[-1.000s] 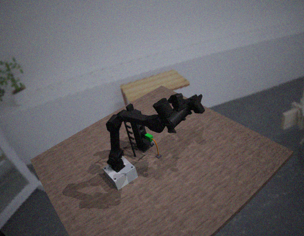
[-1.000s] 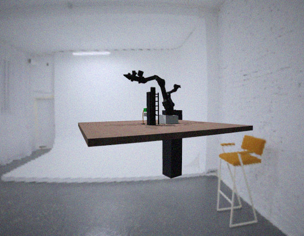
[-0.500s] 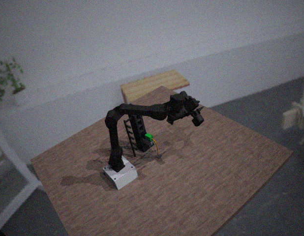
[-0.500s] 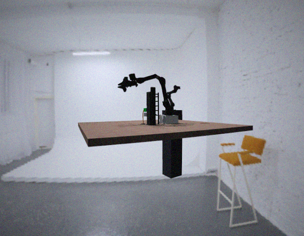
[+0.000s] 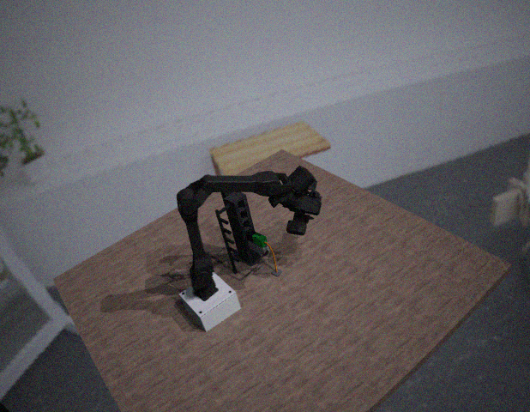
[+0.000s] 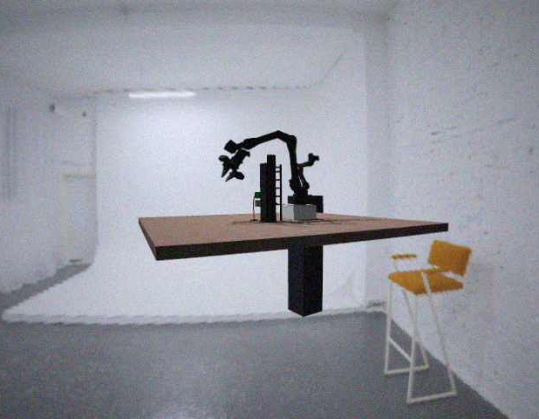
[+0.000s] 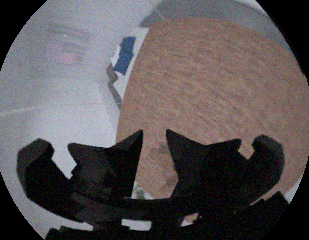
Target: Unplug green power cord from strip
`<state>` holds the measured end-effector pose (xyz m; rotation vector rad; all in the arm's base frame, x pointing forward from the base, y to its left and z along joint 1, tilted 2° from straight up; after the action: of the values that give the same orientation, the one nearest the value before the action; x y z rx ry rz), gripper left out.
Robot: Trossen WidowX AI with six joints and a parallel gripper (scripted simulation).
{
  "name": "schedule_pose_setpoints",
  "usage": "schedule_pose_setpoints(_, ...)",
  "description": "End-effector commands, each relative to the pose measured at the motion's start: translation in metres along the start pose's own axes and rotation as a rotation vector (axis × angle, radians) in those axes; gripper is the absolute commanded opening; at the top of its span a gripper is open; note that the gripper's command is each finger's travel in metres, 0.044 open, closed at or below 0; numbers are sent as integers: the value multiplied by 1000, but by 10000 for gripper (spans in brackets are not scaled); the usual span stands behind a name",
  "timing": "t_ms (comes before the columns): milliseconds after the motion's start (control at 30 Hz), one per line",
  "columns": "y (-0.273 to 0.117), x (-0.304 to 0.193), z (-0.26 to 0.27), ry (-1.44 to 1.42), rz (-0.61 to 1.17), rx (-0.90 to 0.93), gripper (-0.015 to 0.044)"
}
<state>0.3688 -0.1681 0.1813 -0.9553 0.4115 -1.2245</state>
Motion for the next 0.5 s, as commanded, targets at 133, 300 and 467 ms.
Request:
schedule_pose_setpoints(133, -2, -113, -54, 204, 175, -491, 160)
schedule_pose_setpoints(300, -12, -138, -70, 225, 185, -634, 160)
schedule_pose_setpoints(467, -12, -138, -70, 225, 185, -634, 160)
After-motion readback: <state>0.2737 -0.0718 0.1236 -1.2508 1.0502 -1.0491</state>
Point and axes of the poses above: the point midway between the two fingers, 35 mm back from their tips, its own y axis out along the fingers, its own z axis across the jaws, x = y × z, the point moved 2 cm from there along -y, back along the fingers, and after that the axes turned 8 degrees about -y, right-handed, at the moved point
